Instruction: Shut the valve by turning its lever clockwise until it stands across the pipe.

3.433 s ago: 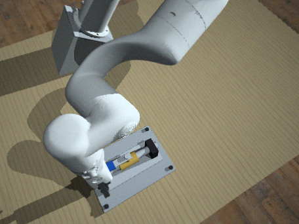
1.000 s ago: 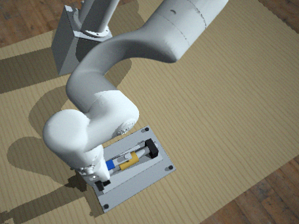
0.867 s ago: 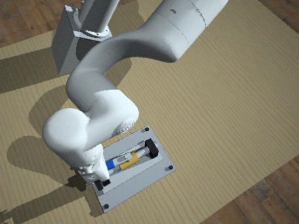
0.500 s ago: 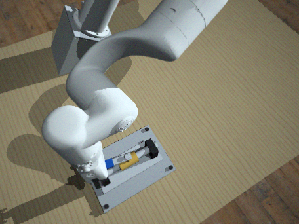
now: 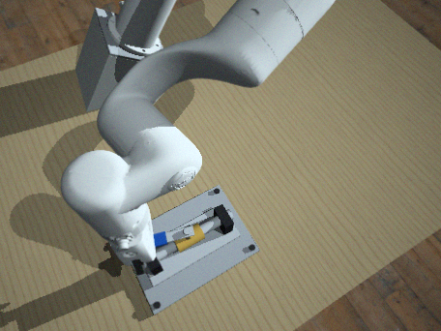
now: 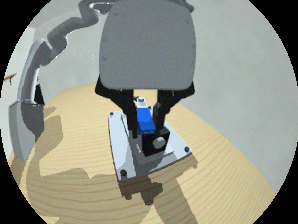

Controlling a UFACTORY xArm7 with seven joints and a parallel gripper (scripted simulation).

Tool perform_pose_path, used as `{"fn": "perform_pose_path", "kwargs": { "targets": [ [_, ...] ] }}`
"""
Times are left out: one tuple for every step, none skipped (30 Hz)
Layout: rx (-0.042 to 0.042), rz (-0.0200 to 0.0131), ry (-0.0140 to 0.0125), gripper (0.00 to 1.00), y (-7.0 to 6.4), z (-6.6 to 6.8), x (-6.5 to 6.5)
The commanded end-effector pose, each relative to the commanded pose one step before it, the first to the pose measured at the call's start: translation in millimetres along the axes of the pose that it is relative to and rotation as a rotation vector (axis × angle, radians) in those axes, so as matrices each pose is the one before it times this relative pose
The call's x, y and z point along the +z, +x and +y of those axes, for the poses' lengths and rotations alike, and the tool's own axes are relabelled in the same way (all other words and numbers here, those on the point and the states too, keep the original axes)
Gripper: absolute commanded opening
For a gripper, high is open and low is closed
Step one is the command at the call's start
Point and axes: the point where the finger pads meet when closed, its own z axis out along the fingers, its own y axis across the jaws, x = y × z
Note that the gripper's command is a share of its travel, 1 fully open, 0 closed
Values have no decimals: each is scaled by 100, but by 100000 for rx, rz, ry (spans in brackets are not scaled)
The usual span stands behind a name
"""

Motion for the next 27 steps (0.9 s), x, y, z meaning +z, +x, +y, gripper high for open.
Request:
{"fn": "perform_pose_path", "kwargs": {
  "targets": [
    [2296,-210,-154,0,147,375,-215],
    [899,0,0,0,-1,76,0],
    [1177,0,0,0,-1,100,0],
    [1177,0,0,0,0,100,0],
    [899,0,0,0,1,76,0],
    [458,0,0,0,1,39,0],
    [84,0,0,0,0,7,0],
    [84,0,0,0,0,7,0],
    [458,0,0,0,-1,39,0],
    [899,0,0,0,-2,76,0],
    [1177,0,0,0,-1,100,0],
    [0,0,0,0,0,0,0],
    [0,0,0,0,0,0,0],
    [1177,0,0,0,0,100,0],
    [899,0,0,0,1,76,0],
    [458,0,0,0,1,39,0],
    [84,0,0,0,0,7,0],
    [84,0,0,0,0,7,0],
    [458,0,0,0,-1,39,0],
    [899,0,0,0,-2,76,0],
    [1177,0,0,0,-1,100,0],
    [1177,0,0,0,0,100,0],
    [899,0,0,0,1,77,0],
    [458,0,0,0,1,39,0],
    [84,0,0,0,0,7,0],
    [84,0,0,0,0,7,0],
    [458,0,0,0,-1,39,0]
  ]
}}
